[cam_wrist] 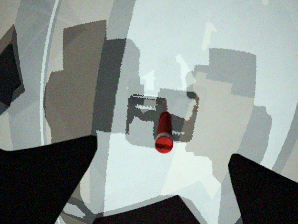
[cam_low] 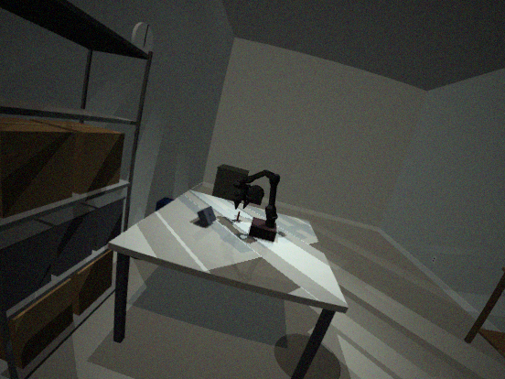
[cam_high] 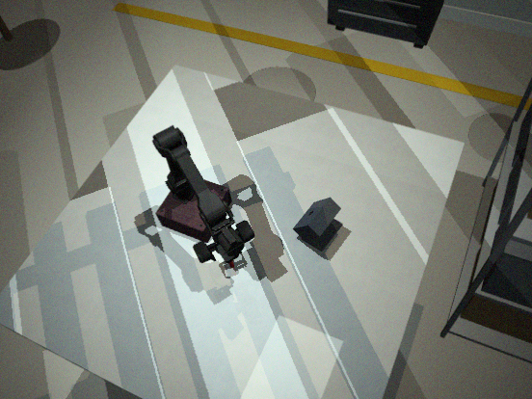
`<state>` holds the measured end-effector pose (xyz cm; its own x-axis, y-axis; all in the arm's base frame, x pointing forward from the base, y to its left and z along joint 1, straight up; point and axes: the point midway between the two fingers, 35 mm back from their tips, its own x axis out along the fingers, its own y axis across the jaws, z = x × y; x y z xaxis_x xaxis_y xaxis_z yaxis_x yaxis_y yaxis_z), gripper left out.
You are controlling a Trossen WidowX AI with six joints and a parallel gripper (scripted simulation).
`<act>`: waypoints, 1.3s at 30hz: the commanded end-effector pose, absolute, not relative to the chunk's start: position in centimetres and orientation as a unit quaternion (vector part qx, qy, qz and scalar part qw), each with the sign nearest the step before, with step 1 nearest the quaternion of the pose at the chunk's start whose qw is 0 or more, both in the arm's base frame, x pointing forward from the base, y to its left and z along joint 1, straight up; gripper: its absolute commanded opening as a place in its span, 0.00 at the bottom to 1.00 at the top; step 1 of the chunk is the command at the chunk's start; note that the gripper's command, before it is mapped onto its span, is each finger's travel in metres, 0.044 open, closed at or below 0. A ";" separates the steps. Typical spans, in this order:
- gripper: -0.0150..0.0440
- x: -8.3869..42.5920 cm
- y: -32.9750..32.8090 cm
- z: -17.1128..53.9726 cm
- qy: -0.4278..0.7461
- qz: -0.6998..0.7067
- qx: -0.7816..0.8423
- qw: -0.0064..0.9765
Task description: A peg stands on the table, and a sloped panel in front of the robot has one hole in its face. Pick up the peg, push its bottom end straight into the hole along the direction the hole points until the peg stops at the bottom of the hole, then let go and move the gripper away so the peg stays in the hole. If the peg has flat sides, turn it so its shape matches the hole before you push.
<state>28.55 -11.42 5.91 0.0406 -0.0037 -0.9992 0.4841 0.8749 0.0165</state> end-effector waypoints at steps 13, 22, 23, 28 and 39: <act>1.00 28.4 -11.3 3.6 0.675 -0.178 0.179 0.693; 1.00 28.4 -11.2 2.1 0.675 -0.178 0.179 0.693; 1.00 28.4 -11.2 1.9 0.675 -0.178 0.179 0.693; 1.00 28.4 -11.2 1.1 0.675 -0.178 0.179 0.693; 1.00 28.3 -11.2 -0.5 0.675 -0.178 0.179 0.693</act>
<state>28.63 -11.24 0.13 0.0352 -0.0052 -0.9994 0.4839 0.8750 0.0125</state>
